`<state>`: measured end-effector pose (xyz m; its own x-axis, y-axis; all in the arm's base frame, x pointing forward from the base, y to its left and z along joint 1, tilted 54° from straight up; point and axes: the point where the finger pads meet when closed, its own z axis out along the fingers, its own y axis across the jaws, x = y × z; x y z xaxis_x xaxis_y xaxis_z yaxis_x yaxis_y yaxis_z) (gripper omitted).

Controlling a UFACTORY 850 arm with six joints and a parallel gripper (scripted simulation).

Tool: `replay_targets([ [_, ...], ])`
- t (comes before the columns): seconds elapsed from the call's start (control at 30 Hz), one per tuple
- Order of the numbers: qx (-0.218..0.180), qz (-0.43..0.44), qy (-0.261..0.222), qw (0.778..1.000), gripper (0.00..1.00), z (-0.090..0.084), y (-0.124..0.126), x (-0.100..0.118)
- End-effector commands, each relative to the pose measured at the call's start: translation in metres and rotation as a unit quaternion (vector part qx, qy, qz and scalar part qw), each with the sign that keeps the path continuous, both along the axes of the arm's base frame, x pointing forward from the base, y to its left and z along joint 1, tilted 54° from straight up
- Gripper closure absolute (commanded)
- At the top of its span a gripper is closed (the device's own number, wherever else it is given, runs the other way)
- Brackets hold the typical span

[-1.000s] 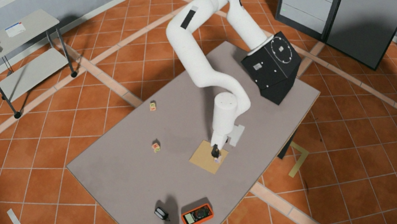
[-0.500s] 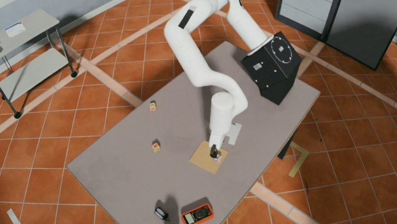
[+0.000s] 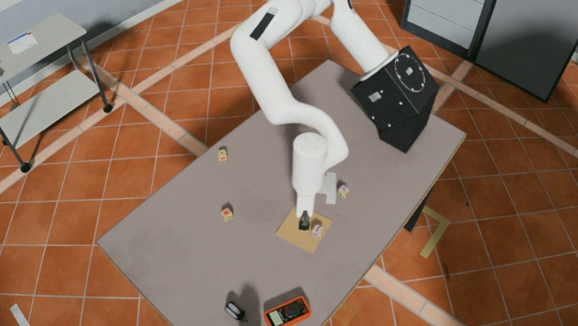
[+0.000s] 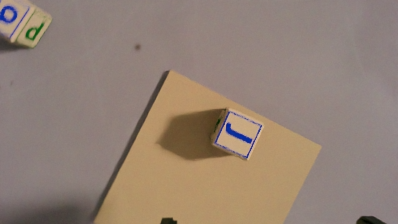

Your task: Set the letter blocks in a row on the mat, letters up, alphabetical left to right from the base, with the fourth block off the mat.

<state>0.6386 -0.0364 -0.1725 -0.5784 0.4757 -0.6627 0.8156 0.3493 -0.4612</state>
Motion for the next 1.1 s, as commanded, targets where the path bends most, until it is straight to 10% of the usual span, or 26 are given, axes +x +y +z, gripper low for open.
replay_targets([
  [0.0,0.001,0.037,0.058,0.998,0.0,0.01,-0.006,0.009],
  [1.07,-0.001,0.247,0.342,0.907,0.0,0.067,-0.047,0.05],
])
